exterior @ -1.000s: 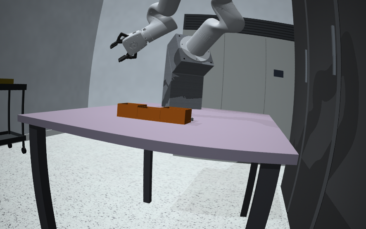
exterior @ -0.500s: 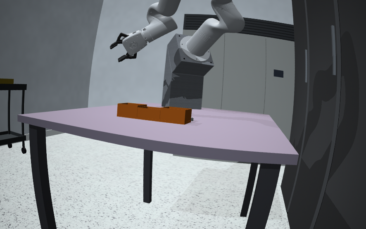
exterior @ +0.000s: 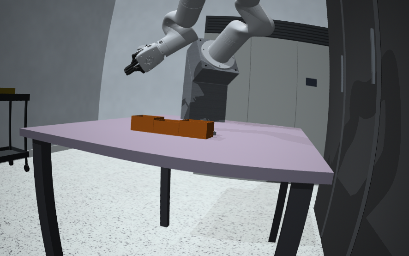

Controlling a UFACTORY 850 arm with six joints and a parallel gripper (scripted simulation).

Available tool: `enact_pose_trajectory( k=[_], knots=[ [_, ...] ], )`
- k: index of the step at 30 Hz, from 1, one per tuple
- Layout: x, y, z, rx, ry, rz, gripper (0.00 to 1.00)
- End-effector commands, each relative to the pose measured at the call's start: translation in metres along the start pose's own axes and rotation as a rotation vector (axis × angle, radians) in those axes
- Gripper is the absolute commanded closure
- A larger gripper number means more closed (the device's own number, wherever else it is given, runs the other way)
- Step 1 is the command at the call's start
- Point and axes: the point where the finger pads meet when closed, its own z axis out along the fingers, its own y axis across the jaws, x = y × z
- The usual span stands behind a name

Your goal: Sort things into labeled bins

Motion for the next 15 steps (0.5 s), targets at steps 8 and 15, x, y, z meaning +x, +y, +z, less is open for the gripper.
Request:
enact_pose_trajectory(
  k=[8, 15],
  knots=[
    [-0.047, -0.010, -0.010, -0.044, -0.160, -0.222, 0.93],
    [-0.075, -0.014, -0.020, -0.056, -0.251, -0.355, 0.93]
  ],
)
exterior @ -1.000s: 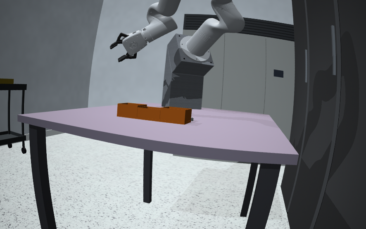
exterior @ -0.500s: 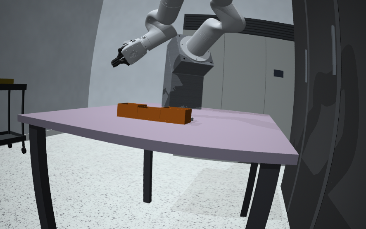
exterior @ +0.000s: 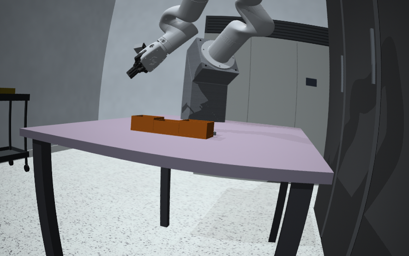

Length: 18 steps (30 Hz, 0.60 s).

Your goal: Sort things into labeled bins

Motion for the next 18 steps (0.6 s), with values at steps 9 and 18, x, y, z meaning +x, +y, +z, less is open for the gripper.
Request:
enact_pose_trajectory(
  k=[9, 18],
  knots=[
    [-0.049, -0.018, -0.013, -0.018, -0.172, -0.264, 0.93],
    [-0.079, -0.026, -0.025, -0.014, -0.284, -0.454, 0.93]
  ],
)
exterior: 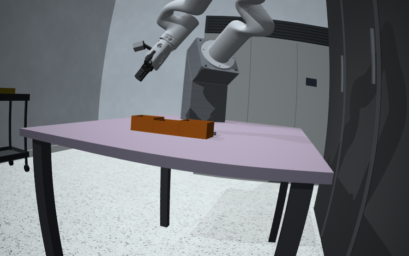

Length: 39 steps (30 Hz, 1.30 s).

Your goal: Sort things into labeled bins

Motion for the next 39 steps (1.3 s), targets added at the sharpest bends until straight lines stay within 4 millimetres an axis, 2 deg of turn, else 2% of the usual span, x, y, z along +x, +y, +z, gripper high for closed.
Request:
enact_pose_trajectory(
  k=[1, 2, 5, 7, 9, 12, 14, 19, 21, 23, 25, 28, 30, 32, 34, 36, 37, 39],
  knots=[
    [-0.010, -0.008, -0.003, -0.002, -0.050, -0.079, 0.93],
    [-0.010, -0.008, -0.003, -0.002, -0.050, -0.079, 0.93],
    [-0.027, -0.018, -0.009, 0.004, -0.115, -0.201, 0.93],
    [-0.027, -0.018, -0.009, 0.004, -0.115, -0.201, 0.93],
    [-0.040, -0.025, -0.015, 0.010, -0.160, -0.288, 0.93],
    [-0.042, -0.027, -0.016, 0.013, -0.178, -0.324, 0.93],
    [-0.056, -0.033, -0.023, 0.021, -0.217, -0.405, 0.93],
    [-0.058, -0.034, -0.024, 0.024, -0.240, -0.450, 0.93],
    [-0.071, -0.039, -0.032, 0.034, -0.282, -0.541, 0.93],
    [-0.072, -0.040, -0.033, 0.039, -0.299, -0.578, 0.93],
    [-0.085, -0.044, -0.043, 0.047, -0.327, -0.642, 0.93],
    [-0.086, -0.044, -0.043, 0.055, -0.357, -0.708, 0.93],
    [-0.098, -0.047, -0.054, 0.064, -0.383, -0.771, 0.93],
    [-0.098, -0.047, -0.054, 0.071, -0.406, -0.821, 0.93],
    [-0.109, -0.049, -0.066, 0.080, -0.427, -0.875, 0.93],
    [-0.109, -0.049, -0.066, 0.080, -0.427, -0.875, 0.93],
    [-0.109, -0.049, -0.066, 0.091, -0.459, -0.951, 0.93],
    [-0.115, -0.050, -0.072, 0.098, -0.476, -0.992, 0.93]
  ],
)
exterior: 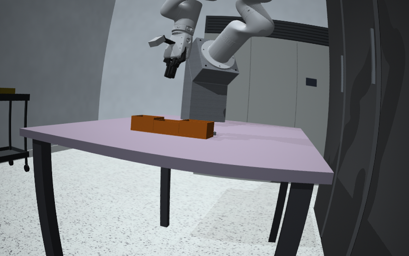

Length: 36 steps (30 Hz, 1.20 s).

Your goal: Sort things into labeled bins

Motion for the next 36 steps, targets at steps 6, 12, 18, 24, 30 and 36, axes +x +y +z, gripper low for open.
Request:
enact_pose_trajectory(
  k=[6, 12, 18, 24, 30, 36],
  knots=[
    [-0.020, -0.024, -0.017, 0.033, -0.110, -0.278, 0.93],
    [-0.029, -0.032, -0.026, 0.053, -0.168, -0.437, 0.93],
    [-0.029, -0.032, -0.026, 0.062, -0.196, -0.508, 0.93],
    [-0.029, -0.032, -0.026, 0.062, -0.196, -0.508, 0.93],
    [-0.010, -0.029, 0.001, 0.055, -0.197, -0.440, 0.93],
    [0.013, -0.027, 0.036, 0.055, -0.197, -0.439, 0.93]
  ],
)
